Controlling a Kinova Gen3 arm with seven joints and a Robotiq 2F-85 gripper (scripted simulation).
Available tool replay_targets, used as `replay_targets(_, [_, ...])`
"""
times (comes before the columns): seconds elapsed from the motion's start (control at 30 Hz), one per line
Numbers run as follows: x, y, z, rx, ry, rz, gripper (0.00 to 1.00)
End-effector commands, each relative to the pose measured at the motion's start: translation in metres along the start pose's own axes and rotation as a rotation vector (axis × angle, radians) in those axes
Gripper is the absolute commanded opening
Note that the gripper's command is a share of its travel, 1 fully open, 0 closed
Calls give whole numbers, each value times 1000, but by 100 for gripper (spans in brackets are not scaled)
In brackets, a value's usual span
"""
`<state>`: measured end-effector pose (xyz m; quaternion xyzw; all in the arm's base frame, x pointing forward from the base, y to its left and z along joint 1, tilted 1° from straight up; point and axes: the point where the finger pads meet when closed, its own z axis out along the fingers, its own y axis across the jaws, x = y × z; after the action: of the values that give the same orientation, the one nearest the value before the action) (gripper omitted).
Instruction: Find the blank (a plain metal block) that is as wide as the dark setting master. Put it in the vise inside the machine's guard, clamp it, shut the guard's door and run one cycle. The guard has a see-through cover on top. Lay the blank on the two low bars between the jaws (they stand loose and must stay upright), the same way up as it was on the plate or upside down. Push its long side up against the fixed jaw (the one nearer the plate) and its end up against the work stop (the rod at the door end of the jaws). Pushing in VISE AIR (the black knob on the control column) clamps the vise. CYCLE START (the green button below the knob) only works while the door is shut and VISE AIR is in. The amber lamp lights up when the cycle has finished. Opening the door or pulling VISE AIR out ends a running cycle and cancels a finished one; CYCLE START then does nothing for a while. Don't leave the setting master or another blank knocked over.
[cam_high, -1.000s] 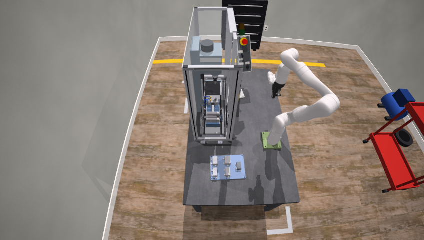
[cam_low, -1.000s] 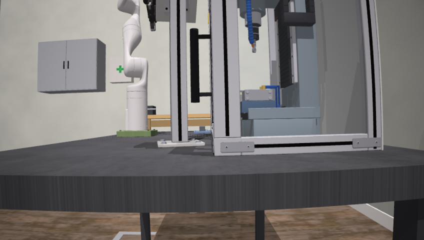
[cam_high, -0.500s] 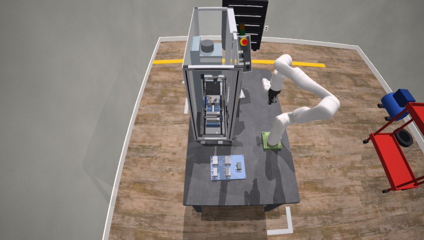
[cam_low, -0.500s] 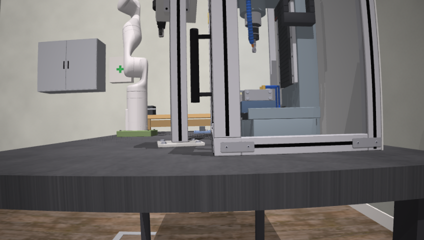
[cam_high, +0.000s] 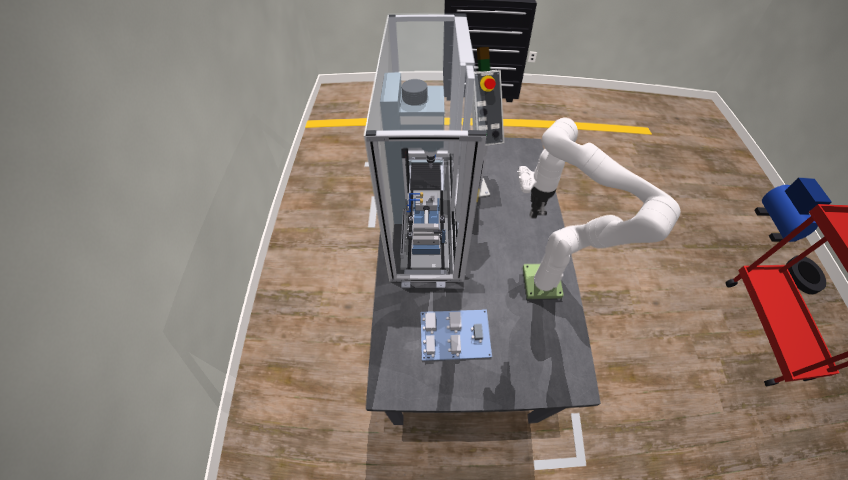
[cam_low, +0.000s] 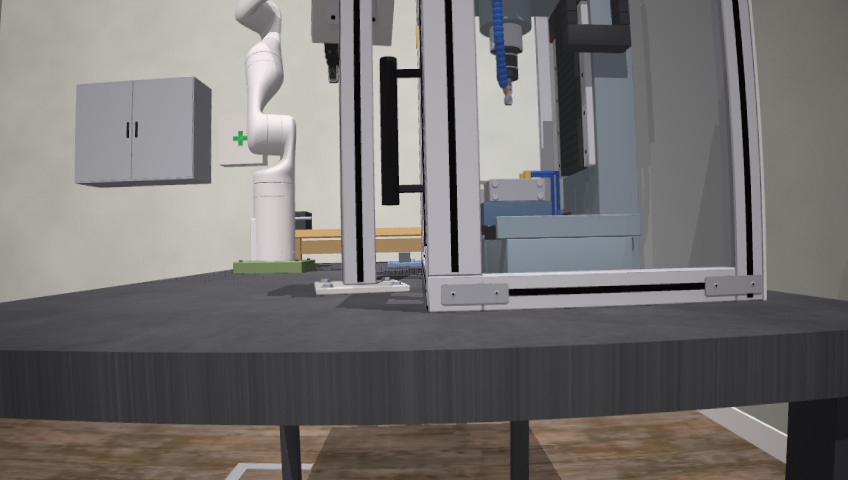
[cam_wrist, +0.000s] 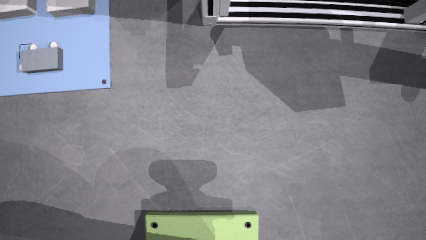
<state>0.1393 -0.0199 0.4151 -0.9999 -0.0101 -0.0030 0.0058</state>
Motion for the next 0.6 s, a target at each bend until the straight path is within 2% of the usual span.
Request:
replay_targets(0.0, [15,-19,8,-2,-1,1,10])
replay_targets(0.33, [15,-19,8,-2,-1,1,10])
replay_targets(0.5, [43,-56,25,-2,-1,1,10])
replay_targets(0.57, [43,-56,25,-2,-1,1,10])
